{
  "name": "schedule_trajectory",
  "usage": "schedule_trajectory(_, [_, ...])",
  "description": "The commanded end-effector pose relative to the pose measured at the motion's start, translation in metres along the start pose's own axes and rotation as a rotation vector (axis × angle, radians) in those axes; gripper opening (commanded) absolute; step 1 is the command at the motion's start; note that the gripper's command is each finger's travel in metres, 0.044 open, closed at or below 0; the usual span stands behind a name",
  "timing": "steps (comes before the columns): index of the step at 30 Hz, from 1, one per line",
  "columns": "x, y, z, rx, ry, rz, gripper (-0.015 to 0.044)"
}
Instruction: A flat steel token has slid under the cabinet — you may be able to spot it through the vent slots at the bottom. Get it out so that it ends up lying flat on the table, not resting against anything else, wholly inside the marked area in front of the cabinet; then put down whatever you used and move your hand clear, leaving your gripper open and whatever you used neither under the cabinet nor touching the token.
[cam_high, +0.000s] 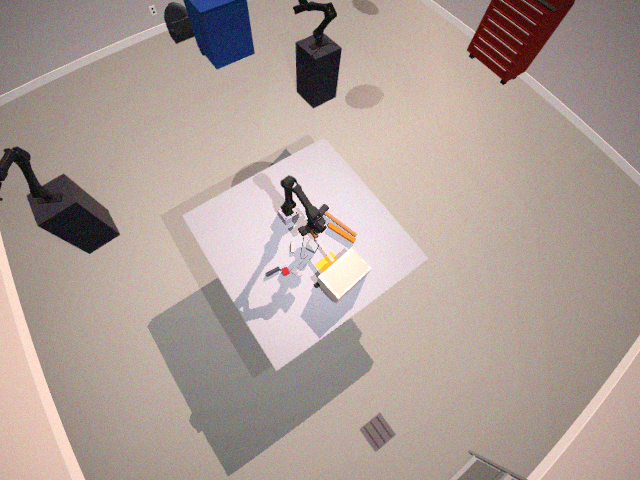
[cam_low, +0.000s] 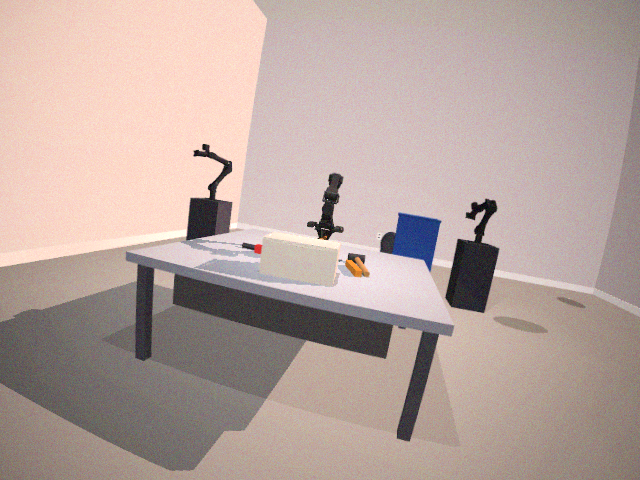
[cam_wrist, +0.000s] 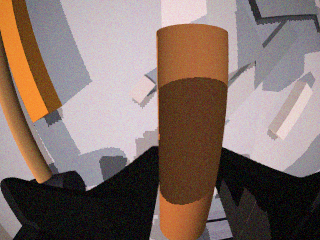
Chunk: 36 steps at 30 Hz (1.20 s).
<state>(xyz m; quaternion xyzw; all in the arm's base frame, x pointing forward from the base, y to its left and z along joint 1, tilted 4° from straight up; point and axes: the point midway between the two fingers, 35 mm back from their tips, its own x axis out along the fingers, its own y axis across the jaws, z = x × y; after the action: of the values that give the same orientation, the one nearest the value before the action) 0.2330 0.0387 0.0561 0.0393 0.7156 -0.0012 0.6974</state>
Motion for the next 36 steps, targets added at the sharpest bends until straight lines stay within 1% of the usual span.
schedule_trajectory(1, [0.003,0.005,0.002,0.003,-0.009,0.003,0.0])
schedule_trajectory(36, [0.037,0.045,-0.003,0.001,-0.008,0.007,0.0])
